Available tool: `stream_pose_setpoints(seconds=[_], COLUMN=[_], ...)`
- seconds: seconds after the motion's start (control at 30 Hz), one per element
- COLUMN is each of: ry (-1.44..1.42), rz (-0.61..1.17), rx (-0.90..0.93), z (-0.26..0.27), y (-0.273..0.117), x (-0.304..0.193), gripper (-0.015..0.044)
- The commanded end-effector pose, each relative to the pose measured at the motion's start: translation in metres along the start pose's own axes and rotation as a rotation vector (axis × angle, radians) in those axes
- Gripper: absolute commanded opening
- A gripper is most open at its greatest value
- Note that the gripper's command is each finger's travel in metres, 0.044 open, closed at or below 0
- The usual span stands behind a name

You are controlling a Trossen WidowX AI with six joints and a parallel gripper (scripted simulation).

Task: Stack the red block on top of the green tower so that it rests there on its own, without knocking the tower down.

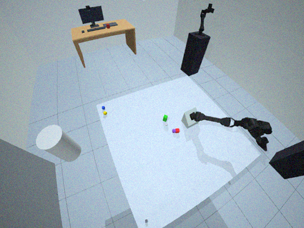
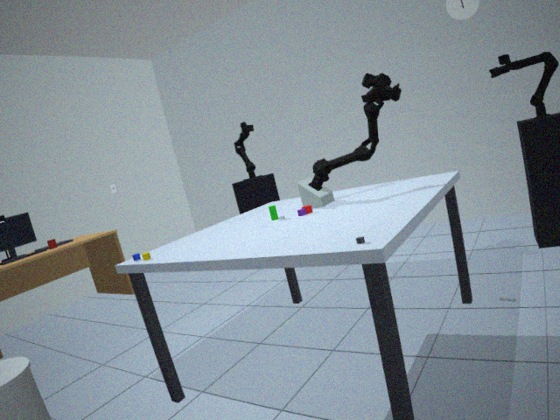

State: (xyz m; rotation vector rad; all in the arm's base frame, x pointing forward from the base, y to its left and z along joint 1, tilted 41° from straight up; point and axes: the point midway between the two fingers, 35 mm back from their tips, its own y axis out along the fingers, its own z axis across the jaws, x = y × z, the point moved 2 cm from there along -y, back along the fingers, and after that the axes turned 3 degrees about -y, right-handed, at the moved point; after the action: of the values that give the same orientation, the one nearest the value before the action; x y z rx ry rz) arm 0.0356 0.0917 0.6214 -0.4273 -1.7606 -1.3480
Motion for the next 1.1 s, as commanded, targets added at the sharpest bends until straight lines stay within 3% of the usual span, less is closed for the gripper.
stream_pose_setpoints(seconds=[0.0,0.27,0.53,0.8,1.07], ry=[0.082,0.266,0.422,0.629,0.898], rz=[0.094,0.364,0.685,1.064,1.461], rx=[-0.119,-0.361,-0.544,-0.644,-0.646], z=[-0.062,-0.181,-0.250,-0.267,-0.230], y=[0.011,0.007,-0.035,-0.108,-0.193], x=[-0.035,-0.143,-0.263,-0.381,-0.466], gripper=[0.0440,0.0440,0.0440,0.0440,0.0440])
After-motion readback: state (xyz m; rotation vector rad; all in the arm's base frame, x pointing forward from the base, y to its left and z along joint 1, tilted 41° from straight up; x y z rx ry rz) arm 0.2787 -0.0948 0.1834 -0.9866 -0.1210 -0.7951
